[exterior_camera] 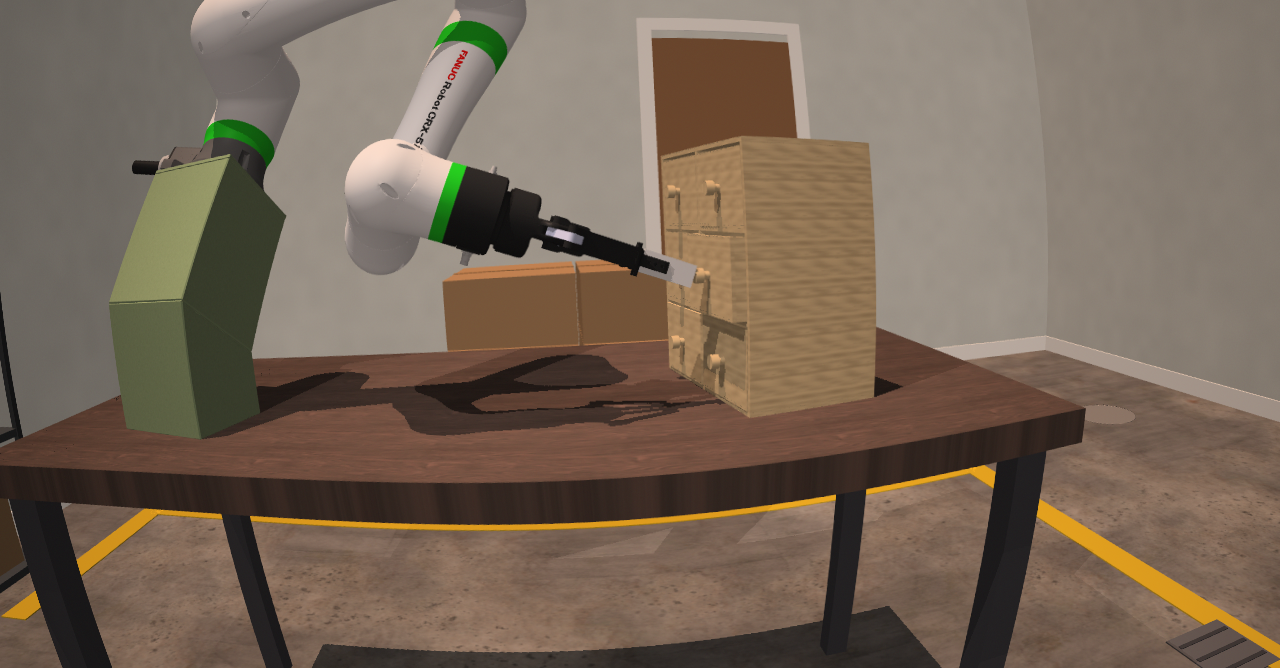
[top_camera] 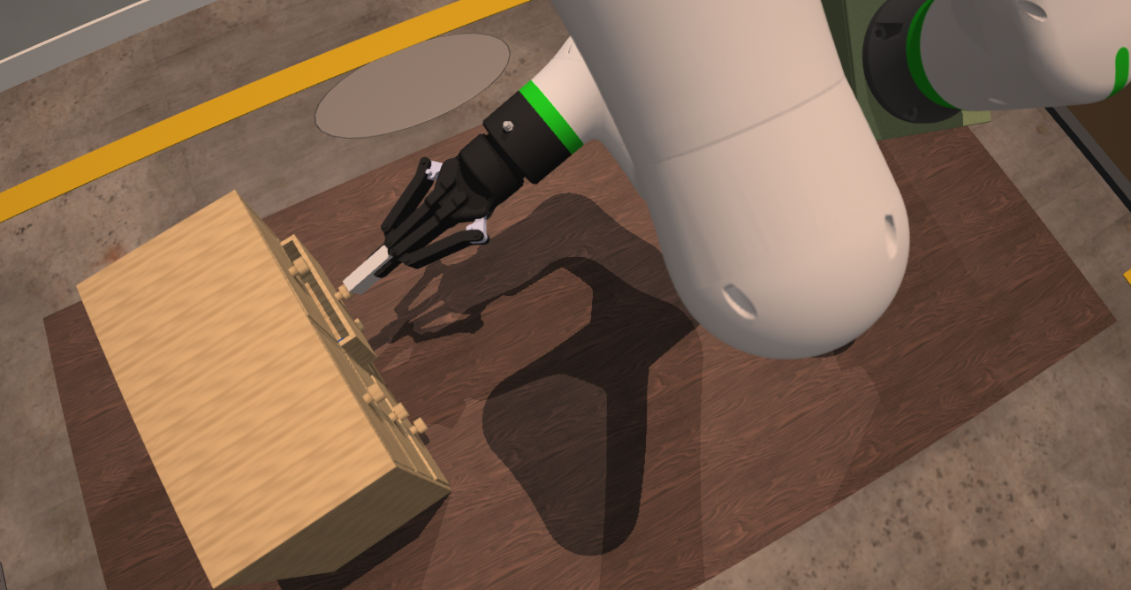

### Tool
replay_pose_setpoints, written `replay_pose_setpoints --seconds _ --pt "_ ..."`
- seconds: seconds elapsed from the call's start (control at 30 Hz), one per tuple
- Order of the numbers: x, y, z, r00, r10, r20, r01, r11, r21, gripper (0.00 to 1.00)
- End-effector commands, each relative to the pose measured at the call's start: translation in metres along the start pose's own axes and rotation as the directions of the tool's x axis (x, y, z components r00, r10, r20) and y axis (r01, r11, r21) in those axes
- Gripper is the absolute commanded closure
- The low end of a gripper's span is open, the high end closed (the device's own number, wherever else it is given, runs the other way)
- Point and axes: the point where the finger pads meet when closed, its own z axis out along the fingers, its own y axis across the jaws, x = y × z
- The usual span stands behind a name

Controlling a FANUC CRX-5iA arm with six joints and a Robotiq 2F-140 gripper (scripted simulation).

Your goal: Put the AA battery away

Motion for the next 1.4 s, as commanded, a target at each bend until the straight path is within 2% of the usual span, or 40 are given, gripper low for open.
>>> replay_pose_setpoints --seconds 0.0,0.4,1.37 --pt "0.001 0.0 0.003 1.0 0.0 0.0 0.0 1.0 0.001 1.0" --pt "0.005 0.0 0.013 1.0 0.0 0.0 0.0 1.0 0.001 1.0" --pt "0.006 0.0 0.016 1.0 0.0 0.0 0.0 1.0 0.001 1.0"
